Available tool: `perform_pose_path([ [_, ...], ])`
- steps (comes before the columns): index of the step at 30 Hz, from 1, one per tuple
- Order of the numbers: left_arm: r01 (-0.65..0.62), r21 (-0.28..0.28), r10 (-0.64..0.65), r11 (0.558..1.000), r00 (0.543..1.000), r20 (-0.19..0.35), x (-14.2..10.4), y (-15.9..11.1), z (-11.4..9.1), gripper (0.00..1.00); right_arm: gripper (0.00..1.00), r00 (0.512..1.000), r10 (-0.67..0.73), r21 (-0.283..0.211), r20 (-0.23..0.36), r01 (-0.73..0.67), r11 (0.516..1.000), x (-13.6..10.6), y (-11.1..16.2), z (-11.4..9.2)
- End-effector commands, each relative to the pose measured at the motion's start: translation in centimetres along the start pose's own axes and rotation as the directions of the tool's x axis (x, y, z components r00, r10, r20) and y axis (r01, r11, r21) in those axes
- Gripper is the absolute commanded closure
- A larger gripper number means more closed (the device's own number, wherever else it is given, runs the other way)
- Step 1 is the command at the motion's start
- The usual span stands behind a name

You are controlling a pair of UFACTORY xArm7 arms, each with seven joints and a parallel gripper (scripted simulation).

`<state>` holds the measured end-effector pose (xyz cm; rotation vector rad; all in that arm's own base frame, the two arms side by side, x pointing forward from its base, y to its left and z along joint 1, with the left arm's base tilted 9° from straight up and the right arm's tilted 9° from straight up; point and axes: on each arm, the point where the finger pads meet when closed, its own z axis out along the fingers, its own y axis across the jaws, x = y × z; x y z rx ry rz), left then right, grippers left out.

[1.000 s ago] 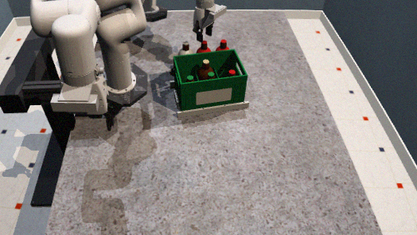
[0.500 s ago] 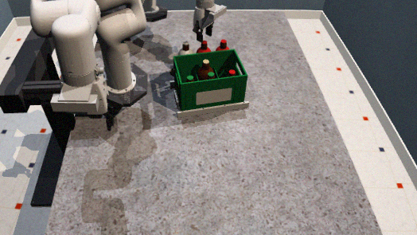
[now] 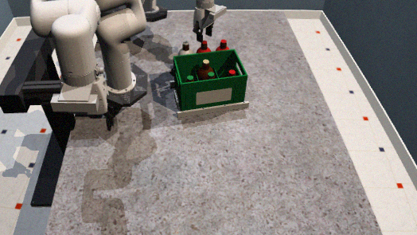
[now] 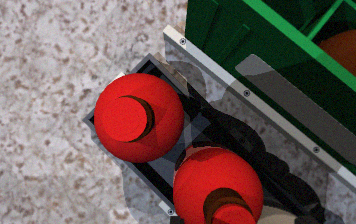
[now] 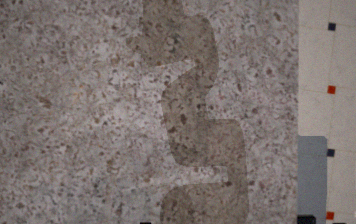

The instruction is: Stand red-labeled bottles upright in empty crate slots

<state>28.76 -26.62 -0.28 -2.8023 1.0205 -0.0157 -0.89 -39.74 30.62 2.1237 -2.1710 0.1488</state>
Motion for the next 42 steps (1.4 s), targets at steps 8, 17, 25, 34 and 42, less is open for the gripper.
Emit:
perform_pose_path([
  [8, 0.0, 0.0, 0.0, 1.0, 1.0, -0.003, 0.1, 0.0, 0.6, 0.34, 0.0, 1.0, 0.0, 0.001, -0.004, 0.0, 1.0, 0.1, 0.0, -0.1],
  [17, 0.0, 0.0, 0.0, 1.0, 1.0, -0.003, 0.1, 0.0, 1.4, 0.34, 0.0, 1.0, 0.0, 0.001, -0.004, 0.0, 1.0, 0.1, 0.0, -0.1],
  [25, 0.0, 0.0, 0.0, 1.0, 1.0, -0.003, 0.1, 0.0, 2.4, 0.34, 0.0, 1.0, 0.0, 0.001, -0.004, 0.0, 1.0, 0.1, 0.0, -0.1],
  [34, 0.0, 0.0, 0.0, 1.0, 1.0, -0.003, 0.1, 0.0, 3.2, 0.34, 0.0, 1.0, 0.0, 0.001, -0.004, 0.0, 1.0, 0.1, 0.0, -0.1],
  [42, 0.0, 0.0, 0.0, 1.0, 1.0, -0.003, 0.1, 0.0, 3.8, 0.34, 0.0, 1.0, 0.0, 0.001, -0.004, 0.0, 1.0, 0.1, 0.0, -0.1],
])
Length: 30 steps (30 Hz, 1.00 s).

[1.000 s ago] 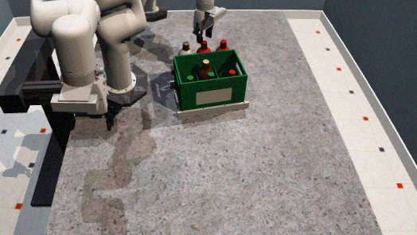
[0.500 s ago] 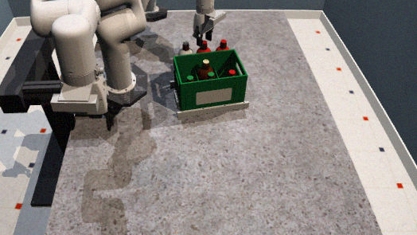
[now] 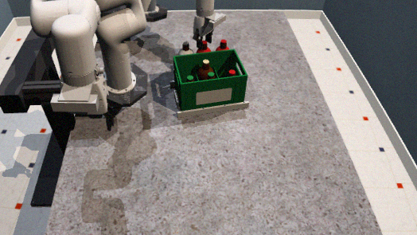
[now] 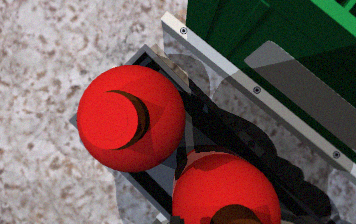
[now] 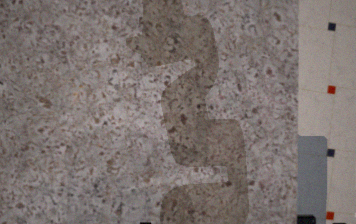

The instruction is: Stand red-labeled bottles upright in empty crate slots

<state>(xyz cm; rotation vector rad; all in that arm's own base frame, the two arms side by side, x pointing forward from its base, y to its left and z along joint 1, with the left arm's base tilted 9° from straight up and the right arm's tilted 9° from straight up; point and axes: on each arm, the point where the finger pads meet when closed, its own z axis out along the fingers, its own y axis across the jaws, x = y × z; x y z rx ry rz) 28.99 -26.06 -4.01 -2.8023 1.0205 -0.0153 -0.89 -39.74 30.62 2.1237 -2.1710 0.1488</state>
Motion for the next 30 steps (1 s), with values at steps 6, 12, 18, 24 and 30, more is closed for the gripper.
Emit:
perform_pose_path([
  [6, 0.0, 0.0, 0.0, 1.0, 1.0, -0.003, 0.12, 0.03, 0.14, 0.34, 0.0, 1.0, 0.0, 0.001, -0.004, 0.0, 1.0, 0.1, 0.0, -0.15],
  [12, 0.0, 0.0, 0.0, 1.0, 1.0, -0.003, 0.12, 0.03, 0.17, 0.34, 0.0, 1.0, 0.0, 0.001, -0.004, 0.0, 1.0, 0.1, 0.0, -0.15],
  [18, 0.0, 0.0, 0.0, 1.0, 1.0, -0.003, 0.12, 0.03, 0.17, 0.34, 0.0, 1.0, 0.0, 0.001, -0.004, 0.0, 1.0, 0.1, 0.0, -0.15],
  [24, 0.0, 0.0, 0.0, 1.0, 1.0, -0.003, 0.12, 0.03, 0.17, 1.0, 0.0, 1.0, 0.0, 0.001, -0.004, 0.0, 1.0, 0.1, 0.0, -0.15],
  [30, 0.0, 0.0, 0.0, 1.0, 1.0, -0.003, 0.12, 0.03, 0.17, 1.0, 0.0, 1.0, 0.0, 0.001, -0.004, 0.0, 1.0, 0.1, 0.0, -0.15],
])
